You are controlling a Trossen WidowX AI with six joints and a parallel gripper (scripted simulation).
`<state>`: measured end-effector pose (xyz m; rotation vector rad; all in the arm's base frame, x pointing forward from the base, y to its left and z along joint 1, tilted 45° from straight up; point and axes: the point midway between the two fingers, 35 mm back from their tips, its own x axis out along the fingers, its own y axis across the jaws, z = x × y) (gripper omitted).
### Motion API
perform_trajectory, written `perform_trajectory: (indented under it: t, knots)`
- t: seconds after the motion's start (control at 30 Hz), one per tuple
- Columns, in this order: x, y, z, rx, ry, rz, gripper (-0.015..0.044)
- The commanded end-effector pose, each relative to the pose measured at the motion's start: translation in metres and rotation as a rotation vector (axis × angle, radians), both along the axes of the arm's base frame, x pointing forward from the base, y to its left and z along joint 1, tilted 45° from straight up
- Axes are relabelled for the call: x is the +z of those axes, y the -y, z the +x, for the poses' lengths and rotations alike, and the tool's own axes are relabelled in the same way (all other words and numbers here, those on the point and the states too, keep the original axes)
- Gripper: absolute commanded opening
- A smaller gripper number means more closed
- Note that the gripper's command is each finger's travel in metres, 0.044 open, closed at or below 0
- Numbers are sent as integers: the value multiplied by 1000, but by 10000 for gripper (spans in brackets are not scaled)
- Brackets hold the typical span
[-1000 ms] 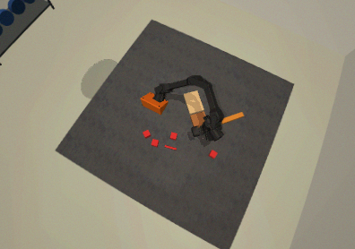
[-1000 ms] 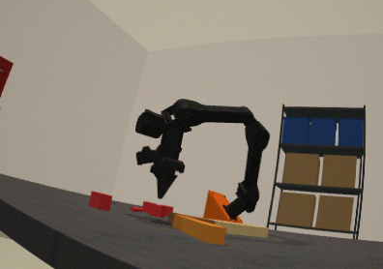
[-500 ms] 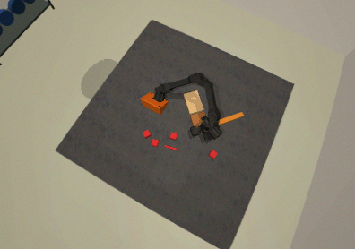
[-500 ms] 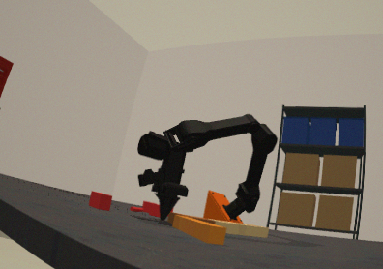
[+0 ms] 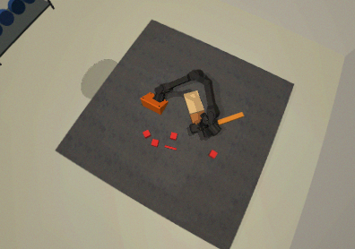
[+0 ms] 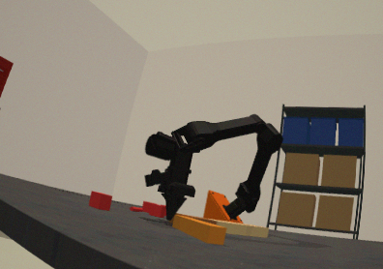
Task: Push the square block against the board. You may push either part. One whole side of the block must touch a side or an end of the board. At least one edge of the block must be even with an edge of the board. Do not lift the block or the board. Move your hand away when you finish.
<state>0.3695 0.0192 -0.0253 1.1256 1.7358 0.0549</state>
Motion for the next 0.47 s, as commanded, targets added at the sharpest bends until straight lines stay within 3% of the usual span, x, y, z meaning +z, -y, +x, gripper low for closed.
perform_trajectory:
  t: [0.0,0.43]
  knots:
    - [4,-6,-6,0,-6,6,0]
    - [4,-6,-5,0,-6,6,0]
